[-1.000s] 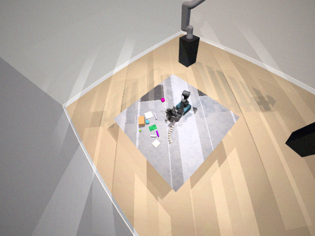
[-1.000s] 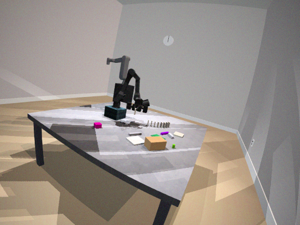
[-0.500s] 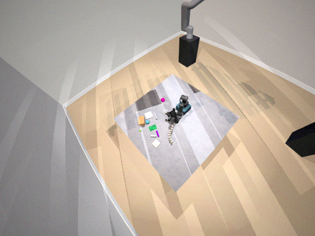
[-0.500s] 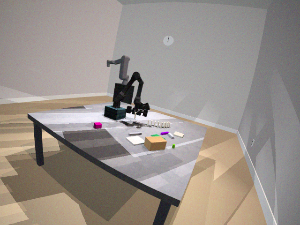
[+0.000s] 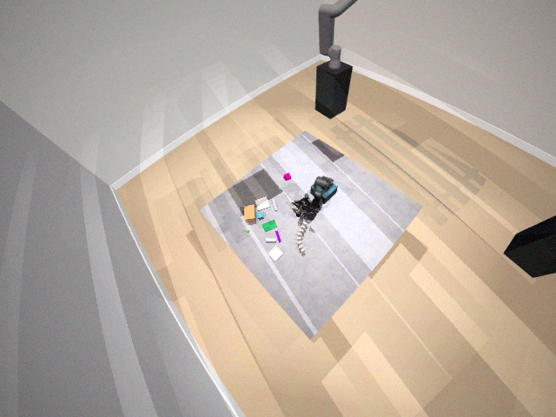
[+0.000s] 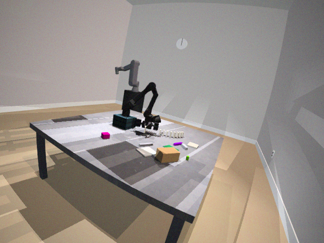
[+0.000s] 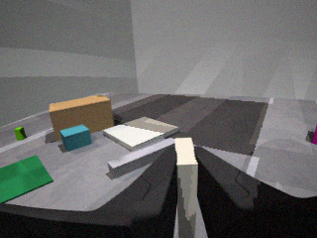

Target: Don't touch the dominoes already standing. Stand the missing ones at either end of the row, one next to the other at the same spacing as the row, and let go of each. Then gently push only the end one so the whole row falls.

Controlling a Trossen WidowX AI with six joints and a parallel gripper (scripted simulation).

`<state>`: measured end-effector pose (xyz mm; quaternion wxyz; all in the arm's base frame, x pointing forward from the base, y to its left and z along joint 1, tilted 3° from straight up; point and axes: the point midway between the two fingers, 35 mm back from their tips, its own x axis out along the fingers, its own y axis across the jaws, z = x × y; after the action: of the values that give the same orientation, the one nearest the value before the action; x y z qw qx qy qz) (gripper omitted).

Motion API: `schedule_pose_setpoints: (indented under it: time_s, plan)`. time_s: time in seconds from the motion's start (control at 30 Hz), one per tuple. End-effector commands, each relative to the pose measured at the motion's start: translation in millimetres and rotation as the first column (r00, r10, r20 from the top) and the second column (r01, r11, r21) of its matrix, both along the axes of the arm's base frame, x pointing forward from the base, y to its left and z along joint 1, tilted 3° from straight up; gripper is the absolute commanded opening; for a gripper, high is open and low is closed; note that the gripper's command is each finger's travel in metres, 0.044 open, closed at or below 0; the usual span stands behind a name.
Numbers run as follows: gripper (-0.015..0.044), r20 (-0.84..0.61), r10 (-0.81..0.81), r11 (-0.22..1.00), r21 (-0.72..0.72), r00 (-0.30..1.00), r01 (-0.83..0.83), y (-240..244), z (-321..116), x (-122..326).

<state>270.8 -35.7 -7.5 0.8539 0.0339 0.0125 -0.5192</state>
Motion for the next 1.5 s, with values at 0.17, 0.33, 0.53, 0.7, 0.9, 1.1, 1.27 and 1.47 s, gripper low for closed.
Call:
schedule_pose_setpoints:
  time_s: [0.17,0.33,0.53,0.7,0.9,1.1,1.27,1.47]
  plan:
    - [0.0023,-0.004,0.0,1.0,-0.002,1.0,0.0,-1.0,-22.2,-1.7]
    - [0.0023,-0.005,0.0,1.0,-0.002,1.0,-0.001,-2.4,-34.9,-4.4]
    - [0.0023,-0.006,0.001,1.0,-0.002,1.0,-0.001,-2.9,-38.7,-5.4]
    - [0.0023,-0.006,0.001,1.0,-0.002,1.0,-0.001,-2.9,-38.7,-5.4]
    - [0.0128,-0.006,0.001,1.0,-0.002,1.0,-0.001,-2.9,-38.7,-5.4]
    - [0.0285,-0.006,0.001,1.0,-0.002,1.0,-0.001,-2.9,-38.7,-5.4]
    - [0.0416,-0.006,0.001,1.0,-0.002,1.0,-0.001,-2.9,-38.7,-5.4]
    - [0.044,-0.003,0.0,1.0,-0.001,1.0,0.0,-4.8,-0.1,-4.8]
